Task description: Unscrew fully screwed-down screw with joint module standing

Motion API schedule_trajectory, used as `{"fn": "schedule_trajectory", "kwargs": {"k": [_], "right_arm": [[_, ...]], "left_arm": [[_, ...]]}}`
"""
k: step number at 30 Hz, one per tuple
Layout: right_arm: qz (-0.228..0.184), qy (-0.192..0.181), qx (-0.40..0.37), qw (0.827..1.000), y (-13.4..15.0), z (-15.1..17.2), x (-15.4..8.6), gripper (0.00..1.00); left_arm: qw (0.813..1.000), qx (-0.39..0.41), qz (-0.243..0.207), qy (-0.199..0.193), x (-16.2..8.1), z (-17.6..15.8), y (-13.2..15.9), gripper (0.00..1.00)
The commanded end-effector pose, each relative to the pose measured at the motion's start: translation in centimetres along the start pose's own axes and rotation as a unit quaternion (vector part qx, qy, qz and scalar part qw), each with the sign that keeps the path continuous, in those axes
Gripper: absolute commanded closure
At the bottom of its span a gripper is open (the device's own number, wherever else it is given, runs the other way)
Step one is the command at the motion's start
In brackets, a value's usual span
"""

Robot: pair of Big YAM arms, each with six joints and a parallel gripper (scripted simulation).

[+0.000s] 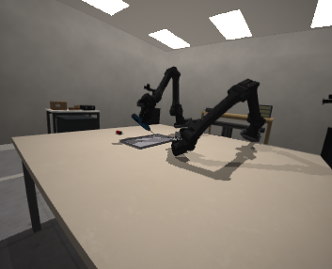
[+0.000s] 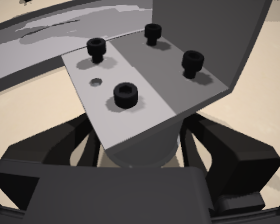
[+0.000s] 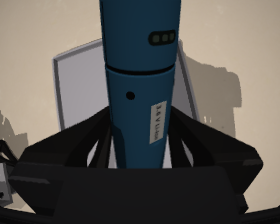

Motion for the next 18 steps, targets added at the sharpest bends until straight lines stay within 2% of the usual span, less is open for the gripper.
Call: {"fn": "schedule_trajectory", "kwargs": {"k": [1,4,6,8,10,12,13,15,16,18], "right_arm": [[-0.033,-0.025,-0.023,0.999,-1.1,2.0,-0.8,0.58],[-0.041,-0.037,-0.037,0.998,-0.7,3.1,-0.9,0.58],[-0.055,-0.047,-0.046,0.996,-1.5,4.3,-0.8,0.58],[-0.045,-0.052,-0.058,0.996,0.3,4.6,-0.5,0.58],[-0.049,-0.059,-0.068,0.995,0.7,5.4,-0.5,0.58],[-0.063,-0.064,-0.066,0.994,-1.0,6.0,-0.5,0.58],[-0.072,-0.058,-0.060,0.994,-1.9,5.3,-0.8,0.58],[-0.072,-0.058,-0.060,0.994,-1.9,5.3,-0.8,0.58],[-0.066,-0.068,-0.070,0.993,-0.1,5.9,-1.4,0.58],[-0.074,-0.076,-0.078,0.991,0.0,6.7,-1.7,0.58]], "left_arm": [[1.000,0.013,0.002,-0.007,-0.4,1.0,-0.5,0.41],[1.000,0.013,0.002,-0.007,-0.4,1.0,-0.5,0.41],[1.000,0.013,0.002,-0.007,-0.4,1.0,-0.5,0.41],[1.000,0.013,0.002,-0.007,-0.4,1.0,-0.5,0.41],[1.000,0.013,0.002,-0.007,-0.4,1.0,-0.5,0.41],[1.000,0.013,0.002,-0.007,-0.4,1.0,-0.5,0.41],[1.000,0.013,0.002,-0.007,-0.4,1.0,-0.5,0.41],[1.000,0.013,0.002,-0.007,-0.4,1.0,-0.5,0.41],[1.000,0.013,0.002,-0.007,-0.4,1.0,-0.5,0.41],[1.000,0.013,0.002,-0.007,-0.4,1.0,-0.5,0.41]]}}
Point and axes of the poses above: on each arm, the point where the finger pads meet when closed, its own x axis out along the fingers, its own z axis across the jaws, y = z × x, the point moved 3 cm from there along -x, back along the fingers, and after that the axes turned 9 degrees about x, right-handed, at the moved point
